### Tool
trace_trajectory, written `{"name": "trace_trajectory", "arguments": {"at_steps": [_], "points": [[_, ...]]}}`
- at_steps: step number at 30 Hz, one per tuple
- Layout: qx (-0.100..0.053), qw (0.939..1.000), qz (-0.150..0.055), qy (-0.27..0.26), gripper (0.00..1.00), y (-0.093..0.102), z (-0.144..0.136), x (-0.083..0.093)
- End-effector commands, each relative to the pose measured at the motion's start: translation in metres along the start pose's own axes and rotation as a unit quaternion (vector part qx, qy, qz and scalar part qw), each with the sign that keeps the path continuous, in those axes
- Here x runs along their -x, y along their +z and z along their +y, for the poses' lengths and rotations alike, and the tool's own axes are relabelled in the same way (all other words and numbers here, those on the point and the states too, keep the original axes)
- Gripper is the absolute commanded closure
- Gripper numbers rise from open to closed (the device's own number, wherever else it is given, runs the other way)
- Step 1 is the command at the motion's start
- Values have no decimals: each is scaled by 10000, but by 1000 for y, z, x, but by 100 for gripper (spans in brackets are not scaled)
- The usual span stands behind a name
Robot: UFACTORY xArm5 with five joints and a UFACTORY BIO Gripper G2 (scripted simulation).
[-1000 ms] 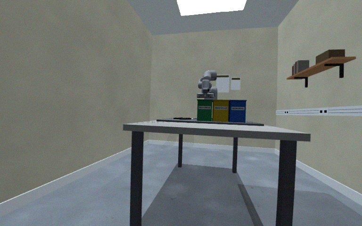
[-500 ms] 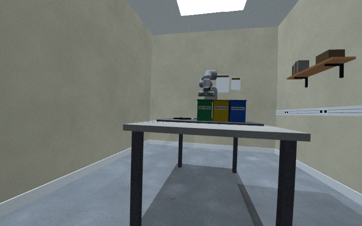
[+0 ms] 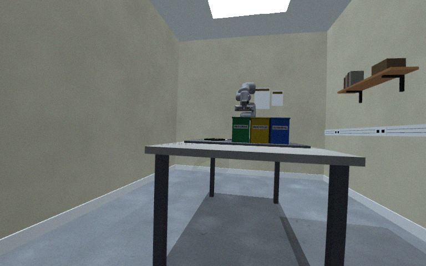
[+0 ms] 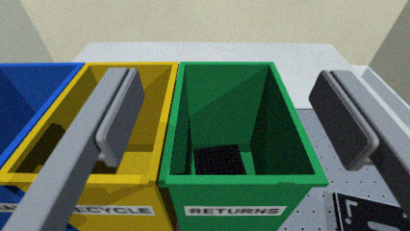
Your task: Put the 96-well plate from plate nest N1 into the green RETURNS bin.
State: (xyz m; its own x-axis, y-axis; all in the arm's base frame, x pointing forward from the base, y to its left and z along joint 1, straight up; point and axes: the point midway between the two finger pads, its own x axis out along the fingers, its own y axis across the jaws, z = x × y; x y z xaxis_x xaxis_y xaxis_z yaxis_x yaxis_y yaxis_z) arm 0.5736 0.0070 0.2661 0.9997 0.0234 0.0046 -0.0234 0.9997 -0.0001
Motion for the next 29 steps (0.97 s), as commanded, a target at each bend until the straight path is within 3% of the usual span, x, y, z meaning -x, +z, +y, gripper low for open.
{"name": "trace_trajectory", "arguments": {"at_steps": [1, 6, 29], "points": [[17, 10000, -25, -1, 82, 14, 4, 22], [16, 10000, -25, -1, 82, 25, 7, 44], [16, 10000, -25, -1, 82, 25, 7, 44]]}}
